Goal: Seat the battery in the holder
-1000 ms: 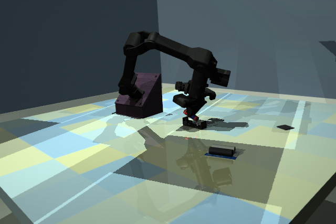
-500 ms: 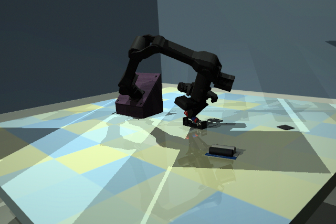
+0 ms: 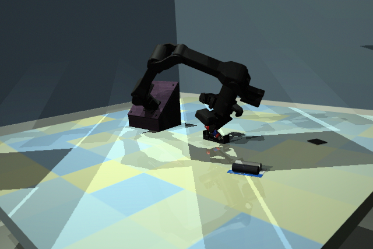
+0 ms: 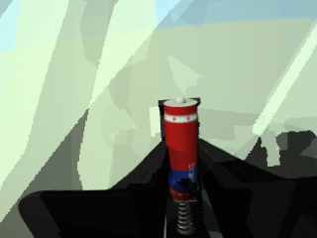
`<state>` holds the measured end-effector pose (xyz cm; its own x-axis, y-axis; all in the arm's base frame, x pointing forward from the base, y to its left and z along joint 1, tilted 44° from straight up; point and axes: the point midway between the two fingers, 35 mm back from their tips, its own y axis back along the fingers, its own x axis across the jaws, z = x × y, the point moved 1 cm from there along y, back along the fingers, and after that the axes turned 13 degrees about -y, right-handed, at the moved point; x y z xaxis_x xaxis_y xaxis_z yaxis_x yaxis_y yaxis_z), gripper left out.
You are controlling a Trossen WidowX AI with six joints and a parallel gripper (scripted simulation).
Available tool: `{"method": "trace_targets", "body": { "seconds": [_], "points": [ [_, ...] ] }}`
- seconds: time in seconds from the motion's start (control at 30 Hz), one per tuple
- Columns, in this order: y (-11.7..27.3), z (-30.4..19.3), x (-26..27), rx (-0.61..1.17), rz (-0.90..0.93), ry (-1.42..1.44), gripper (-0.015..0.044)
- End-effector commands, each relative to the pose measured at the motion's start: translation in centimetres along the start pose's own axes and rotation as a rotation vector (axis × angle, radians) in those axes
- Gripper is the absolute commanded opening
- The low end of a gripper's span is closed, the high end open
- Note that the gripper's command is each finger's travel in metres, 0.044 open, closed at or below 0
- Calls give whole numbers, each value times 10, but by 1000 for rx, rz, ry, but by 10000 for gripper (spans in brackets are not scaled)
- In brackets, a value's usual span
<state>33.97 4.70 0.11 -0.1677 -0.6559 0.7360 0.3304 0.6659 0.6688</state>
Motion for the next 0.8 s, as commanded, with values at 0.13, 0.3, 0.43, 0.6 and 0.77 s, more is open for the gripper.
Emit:
{"method": "trace_targets", "body": {
  "seconds": [0.13, 0.3, 0.43, 0.6, 0.77],
  "points": [
    [0, -3, -1, -13, -1, -5, 60],
    [1, -5, -2, -13, -1, -5, 60],
    [2, -8, -3, -11, -2, -5, 60],
    [3, -11, -3, -8, -4, -5, 60],
    [5, -14, -4, -2, -8, -5, 60]
  ]
}}
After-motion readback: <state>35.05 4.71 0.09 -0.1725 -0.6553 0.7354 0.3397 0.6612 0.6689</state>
